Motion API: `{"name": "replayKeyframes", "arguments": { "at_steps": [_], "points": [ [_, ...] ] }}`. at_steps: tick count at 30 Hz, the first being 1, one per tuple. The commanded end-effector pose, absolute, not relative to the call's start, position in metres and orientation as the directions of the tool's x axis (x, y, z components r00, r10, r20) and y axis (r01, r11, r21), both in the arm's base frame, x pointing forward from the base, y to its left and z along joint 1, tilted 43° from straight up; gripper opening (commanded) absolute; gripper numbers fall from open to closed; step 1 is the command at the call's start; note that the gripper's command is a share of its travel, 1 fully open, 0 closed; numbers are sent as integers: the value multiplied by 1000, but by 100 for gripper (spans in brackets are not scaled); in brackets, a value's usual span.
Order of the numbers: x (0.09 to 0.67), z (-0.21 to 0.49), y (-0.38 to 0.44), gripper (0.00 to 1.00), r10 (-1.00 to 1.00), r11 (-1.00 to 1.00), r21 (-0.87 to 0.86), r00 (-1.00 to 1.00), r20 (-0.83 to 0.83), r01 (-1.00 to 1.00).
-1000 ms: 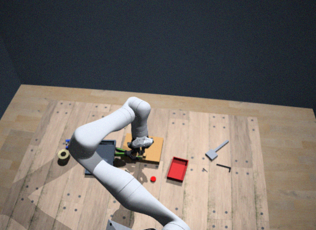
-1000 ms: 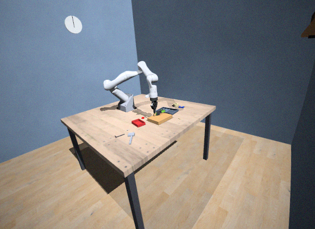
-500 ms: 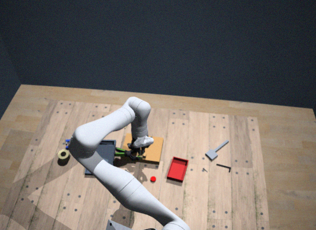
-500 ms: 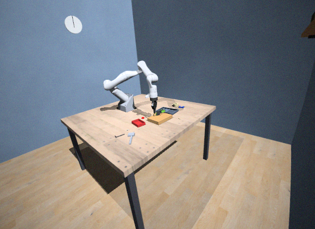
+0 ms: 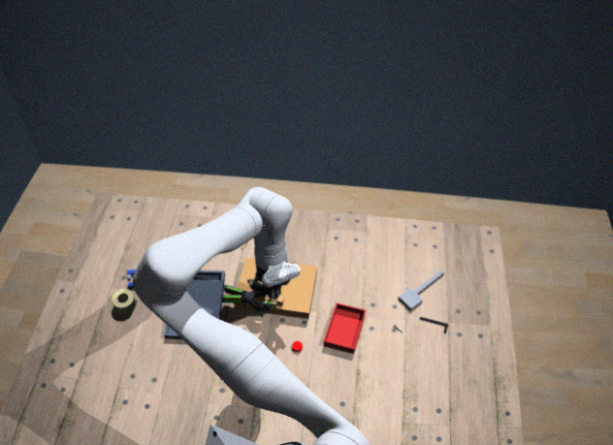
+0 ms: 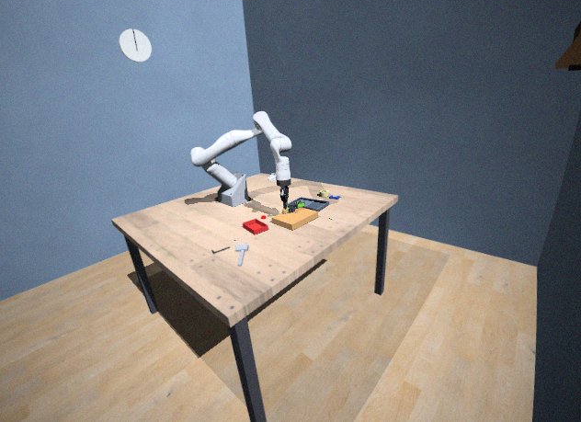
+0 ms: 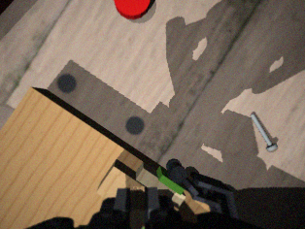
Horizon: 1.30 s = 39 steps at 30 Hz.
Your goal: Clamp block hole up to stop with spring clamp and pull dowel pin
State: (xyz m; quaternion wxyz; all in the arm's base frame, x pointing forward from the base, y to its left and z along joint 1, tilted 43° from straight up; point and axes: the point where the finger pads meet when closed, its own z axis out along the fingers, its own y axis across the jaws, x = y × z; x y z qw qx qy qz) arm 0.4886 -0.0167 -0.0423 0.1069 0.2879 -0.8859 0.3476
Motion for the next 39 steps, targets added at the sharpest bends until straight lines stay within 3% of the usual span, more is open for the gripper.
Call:
{"name": "replayKeyframes", "arguments": {
  "at_steps": [1, 11, 39],
  "points": [
    [490, -41, -15, 10, -452, 581, -546, -797, 400, -604],
    [489, -41, -15, 10, -478, 560, -527, -769, 424, -639],
    [489, -41, -15, 10, -340, 653, -609, -893, 295, -450]
  ]
}}
